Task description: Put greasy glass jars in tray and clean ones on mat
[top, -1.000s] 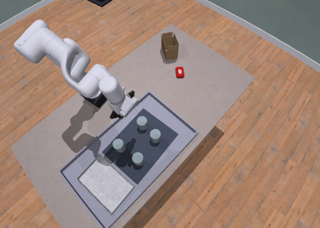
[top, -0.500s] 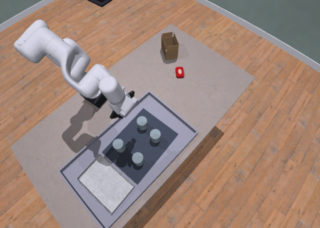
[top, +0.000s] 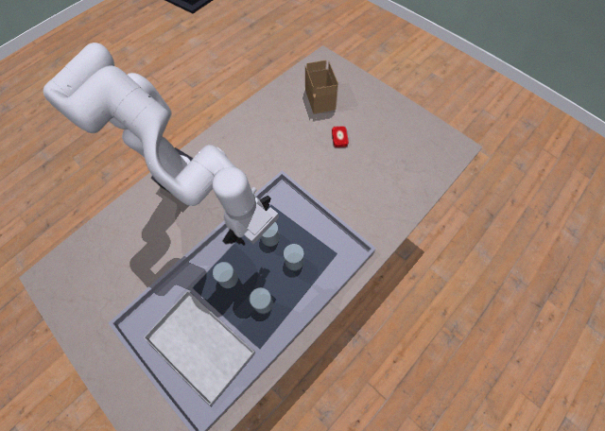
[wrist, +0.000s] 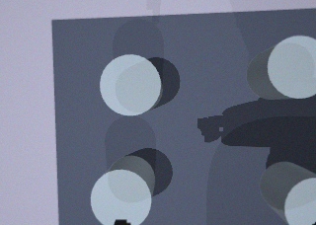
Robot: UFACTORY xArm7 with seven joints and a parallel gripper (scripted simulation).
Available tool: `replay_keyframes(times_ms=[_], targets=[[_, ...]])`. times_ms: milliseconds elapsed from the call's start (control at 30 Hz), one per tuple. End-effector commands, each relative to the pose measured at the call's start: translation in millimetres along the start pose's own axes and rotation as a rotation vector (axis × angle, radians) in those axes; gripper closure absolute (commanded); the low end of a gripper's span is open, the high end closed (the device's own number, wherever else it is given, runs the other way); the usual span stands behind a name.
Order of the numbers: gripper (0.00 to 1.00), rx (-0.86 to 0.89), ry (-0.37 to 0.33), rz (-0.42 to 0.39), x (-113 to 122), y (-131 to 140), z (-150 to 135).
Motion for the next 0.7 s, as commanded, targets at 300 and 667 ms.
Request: replay_keyframes(times_ms=[300,667], targets=[[0.00,-0.040,0.049,0.010,-35.0,-35.1,3.9],[1.00,-0.043,0.052,0.010,-37.0,-37.0,4.1]])
Point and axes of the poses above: the point where the finger pads meet when closed, its own x axis back along the fingers, its own z axis across the jaws, y = z × x, the point moved 7 cm from there along x, back along the fingers, and after that the axes turned 1 degree about x, right-handed, at the moved point
